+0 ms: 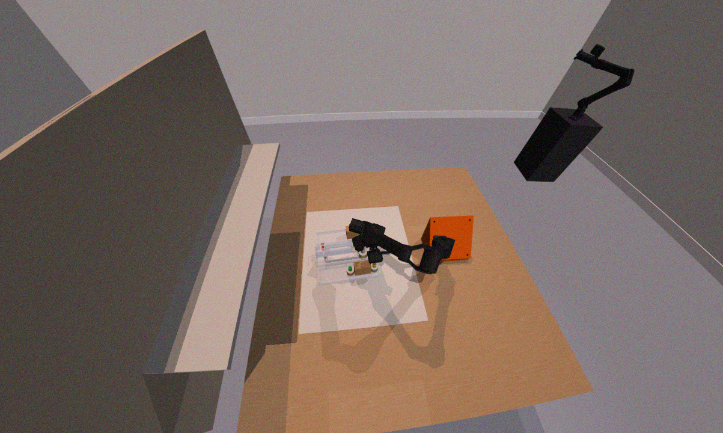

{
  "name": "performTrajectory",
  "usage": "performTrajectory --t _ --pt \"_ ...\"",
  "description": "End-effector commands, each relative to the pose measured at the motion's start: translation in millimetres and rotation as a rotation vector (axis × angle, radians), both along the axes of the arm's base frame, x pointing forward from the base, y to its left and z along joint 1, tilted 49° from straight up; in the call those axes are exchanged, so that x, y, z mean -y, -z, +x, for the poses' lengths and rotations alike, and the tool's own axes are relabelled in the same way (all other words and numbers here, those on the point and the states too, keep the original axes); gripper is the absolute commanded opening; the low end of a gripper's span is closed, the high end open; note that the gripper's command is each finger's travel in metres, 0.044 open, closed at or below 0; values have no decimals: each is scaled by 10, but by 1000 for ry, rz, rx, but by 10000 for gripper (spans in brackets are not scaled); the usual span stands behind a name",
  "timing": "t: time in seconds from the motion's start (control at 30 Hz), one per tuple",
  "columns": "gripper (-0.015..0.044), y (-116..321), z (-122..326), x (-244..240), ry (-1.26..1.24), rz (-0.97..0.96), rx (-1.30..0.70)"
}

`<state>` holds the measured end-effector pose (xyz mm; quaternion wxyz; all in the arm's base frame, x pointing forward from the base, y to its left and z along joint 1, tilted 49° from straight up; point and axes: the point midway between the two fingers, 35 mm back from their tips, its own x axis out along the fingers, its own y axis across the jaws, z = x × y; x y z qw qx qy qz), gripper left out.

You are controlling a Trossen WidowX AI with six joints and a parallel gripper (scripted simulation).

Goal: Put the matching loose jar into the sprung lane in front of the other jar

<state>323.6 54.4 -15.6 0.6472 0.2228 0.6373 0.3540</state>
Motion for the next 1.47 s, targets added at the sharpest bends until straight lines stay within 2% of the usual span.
performTrajectory --t 0.0,0.1,0.47,0.5,0.97,1.43 --pt "0 -1 -6 1 -2 2 3" --pt "0 -1 -6 1 -2 2 3" --pt "289 1 -1 0 -2 2 3" --pt "298 1 -1 0 -2 2 3" --pt "298 -130 -3 157 -2 1 3" --pt "298 -81 -449 261 -1 -2 1"
